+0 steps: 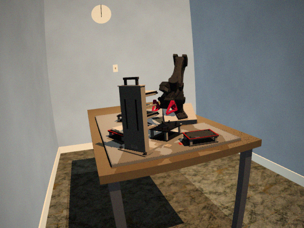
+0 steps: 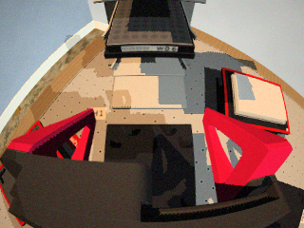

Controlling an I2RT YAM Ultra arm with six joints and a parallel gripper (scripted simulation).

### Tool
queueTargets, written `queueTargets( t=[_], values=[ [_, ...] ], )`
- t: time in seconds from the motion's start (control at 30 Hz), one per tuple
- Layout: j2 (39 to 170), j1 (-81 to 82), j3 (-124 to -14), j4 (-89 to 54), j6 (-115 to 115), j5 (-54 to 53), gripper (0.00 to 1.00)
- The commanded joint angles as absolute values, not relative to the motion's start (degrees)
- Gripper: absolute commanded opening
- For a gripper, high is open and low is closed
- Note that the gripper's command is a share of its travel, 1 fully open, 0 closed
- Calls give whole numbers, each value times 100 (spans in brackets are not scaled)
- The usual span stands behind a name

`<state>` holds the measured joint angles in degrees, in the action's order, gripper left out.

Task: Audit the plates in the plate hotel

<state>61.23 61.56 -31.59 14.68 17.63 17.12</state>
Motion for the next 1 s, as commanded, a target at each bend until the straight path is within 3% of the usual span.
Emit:
queueTargets(
  t=[0.0,0.97],
  values=[
    [6091,6138,-3217,1535,1751,1716,100],
    [5595,6642,-2410,1646,1902,2179,100]
  ],
)
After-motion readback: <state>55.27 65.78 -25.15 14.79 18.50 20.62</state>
